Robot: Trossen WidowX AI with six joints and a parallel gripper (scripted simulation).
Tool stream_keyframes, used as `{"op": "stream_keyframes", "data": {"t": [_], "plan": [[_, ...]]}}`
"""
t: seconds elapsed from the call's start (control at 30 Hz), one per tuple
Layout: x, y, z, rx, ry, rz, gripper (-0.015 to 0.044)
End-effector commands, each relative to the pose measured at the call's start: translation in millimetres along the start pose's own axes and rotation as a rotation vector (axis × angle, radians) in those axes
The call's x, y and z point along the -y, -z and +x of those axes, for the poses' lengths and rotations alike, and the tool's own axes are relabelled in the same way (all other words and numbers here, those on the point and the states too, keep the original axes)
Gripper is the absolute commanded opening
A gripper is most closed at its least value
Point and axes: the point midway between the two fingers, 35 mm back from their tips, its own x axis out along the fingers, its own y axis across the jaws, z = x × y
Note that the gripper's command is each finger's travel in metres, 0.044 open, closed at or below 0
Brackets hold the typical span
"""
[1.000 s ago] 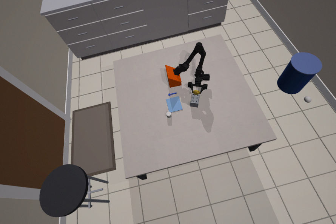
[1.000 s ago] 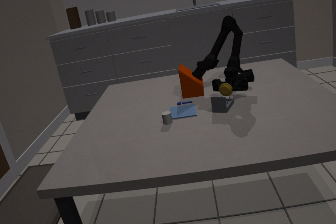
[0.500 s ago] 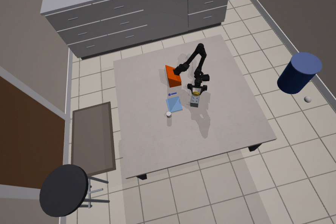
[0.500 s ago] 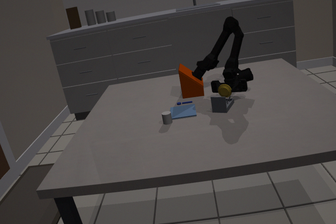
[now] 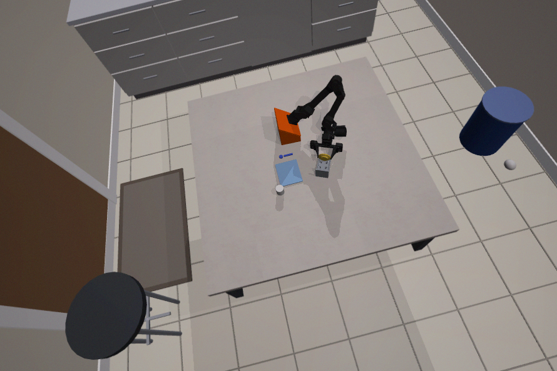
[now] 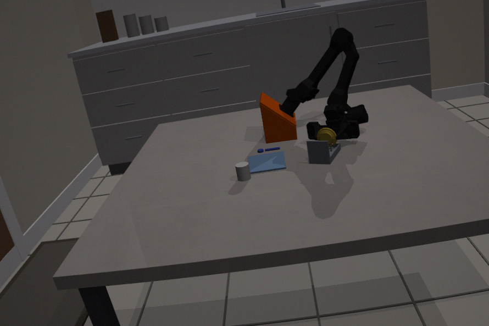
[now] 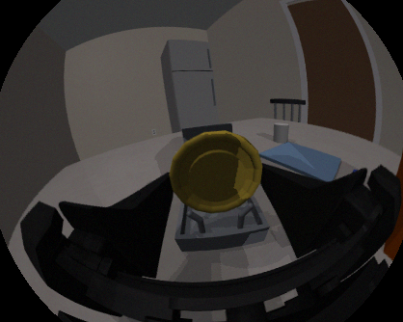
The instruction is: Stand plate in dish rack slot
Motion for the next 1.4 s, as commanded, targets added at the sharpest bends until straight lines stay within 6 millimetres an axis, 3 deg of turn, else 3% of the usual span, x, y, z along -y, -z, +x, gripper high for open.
{"op": "stream_keyframes", "data": {"t": [0.0, 0.07, 0.57, 0.9, 1.37], "plan": [[0, -1, 0, 0.000, -0.001, 0.000, 0.0000], [0, -1, 0, 0.000, -0.001, 0.000, 0.0000], [0, 0, 0, -0.001, 0.000, 0.000, 0.0394], [-1, -5, 1, -0.001, 0.003, 0.000, 0.0400], [-11, -117, 4, 0.016, 0.006, -0.025, 0.0400]]}}
